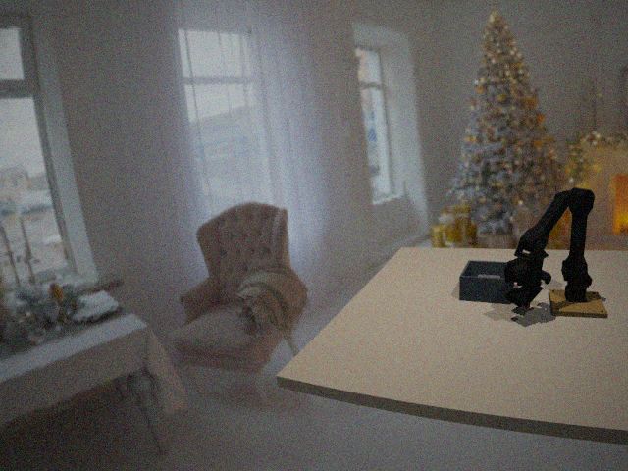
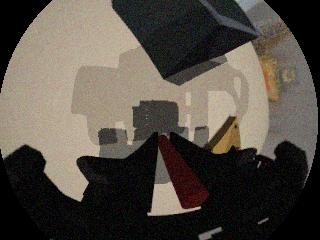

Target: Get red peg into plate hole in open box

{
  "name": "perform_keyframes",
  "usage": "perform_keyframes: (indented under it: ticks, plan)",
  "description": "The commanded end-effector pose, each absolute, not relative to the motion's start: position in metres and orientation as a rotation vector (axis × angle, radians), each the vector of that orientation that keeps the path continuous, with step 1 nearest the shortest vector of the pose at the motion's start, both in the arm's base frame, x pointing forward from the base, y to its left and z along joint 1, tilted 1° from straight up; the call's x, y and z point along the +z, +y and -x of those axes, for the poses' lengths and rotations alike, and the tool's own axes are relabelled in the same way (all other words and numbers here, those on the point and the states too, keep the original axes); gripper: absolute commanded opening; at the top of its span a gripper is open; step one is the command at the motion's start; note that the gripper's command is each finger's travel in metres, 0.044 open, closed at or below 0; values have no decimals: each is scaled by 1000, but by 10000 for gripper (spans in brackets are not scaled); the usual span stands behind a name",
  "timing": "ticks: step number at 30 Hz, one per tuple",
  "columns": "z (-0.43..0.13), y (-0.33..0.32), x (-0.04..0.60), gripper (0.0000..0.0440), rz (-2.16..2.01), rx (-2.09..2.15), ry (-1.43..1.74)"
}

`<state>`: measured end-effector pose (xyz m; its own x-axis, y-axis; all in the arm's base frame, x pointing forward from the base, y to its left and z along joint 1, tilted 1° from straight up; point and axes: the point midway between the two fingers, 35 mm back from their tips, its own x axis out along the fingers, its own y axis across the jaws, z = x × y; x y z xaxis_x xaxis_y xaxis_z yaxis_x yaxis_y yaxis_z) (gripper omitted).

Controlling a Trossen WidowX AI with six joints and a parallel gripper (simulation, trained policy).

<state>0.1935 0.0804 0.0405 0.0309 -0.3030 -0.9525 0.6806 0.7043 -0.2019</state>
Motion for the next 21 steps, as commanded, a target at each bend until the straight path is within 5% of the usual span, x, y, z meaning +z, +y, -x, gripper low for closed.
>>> perform_keyframes:
  ticks: [1, 21]
  plan:
    - [-203, 74, 62, 0, -346, -776, 1291]
    - [-248, 16, 141, 0, -486, -911, 1069]
